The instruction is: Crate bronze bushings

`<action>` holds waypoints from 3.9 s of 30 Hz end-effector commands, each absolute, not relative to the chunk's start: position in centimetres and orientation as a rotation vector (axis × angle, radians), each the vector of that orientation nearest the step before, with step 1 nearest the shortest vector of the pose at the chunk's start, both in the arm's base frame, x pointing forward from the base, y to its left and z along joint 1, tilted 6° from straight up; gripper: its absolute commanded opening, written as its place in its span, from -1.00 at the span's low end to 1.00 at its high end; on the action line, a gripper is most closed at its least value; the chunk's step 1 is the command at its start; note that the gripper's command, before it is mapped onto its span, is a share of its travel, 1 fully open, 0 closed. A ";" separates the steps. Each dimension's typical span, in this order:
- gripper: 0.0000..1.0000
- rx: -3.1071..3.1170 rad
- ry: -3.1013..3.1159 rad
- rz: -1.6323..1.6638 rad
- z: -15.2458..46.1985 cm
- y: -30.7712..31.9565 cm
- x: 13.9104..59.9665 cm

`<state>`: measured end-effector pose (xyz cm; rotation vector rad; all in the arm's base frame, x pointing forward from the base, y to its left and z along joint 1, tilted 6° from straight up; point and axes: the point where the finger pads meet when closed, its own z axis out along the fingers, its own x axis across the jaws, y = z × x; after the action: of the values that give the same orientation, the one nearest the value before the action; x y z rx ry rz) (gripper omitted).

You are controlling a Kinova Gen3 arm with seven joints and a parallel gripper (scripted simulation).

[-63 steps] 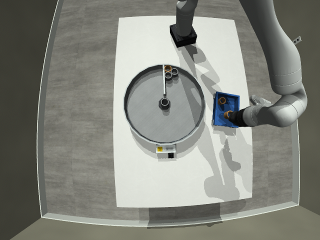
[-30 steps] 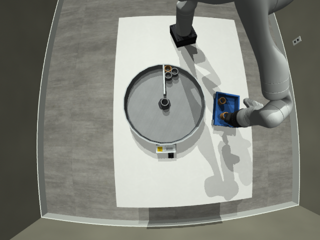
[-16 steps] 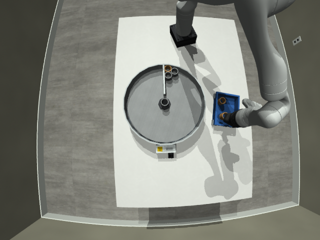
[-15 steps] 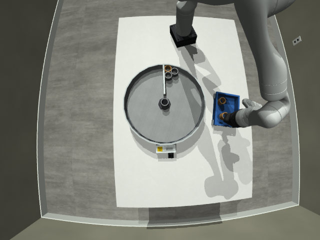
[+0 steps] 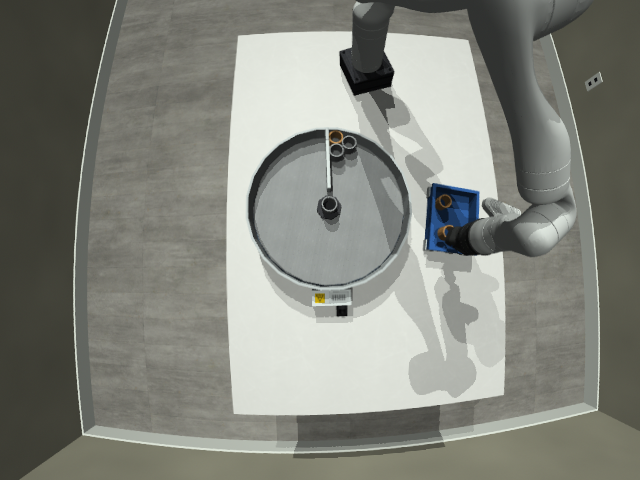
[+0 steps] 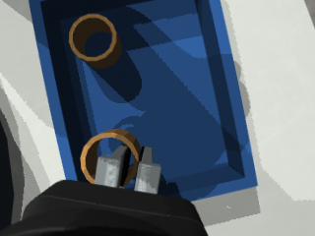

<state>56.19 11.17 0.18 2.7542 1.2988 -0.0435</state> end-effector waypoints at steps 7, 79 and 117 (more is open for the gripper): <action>-1.00 2.754 1.299 -0.041 0.1 11.2 56.3; -1.00 2.754 1.299 -0.041 -3.4 10.8 56.3; -0.05 2.754 1.299 -0.041 -3.4 10.8 56.3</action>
<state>56.22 10.80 -3.55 2.7544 1.2990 -0.0452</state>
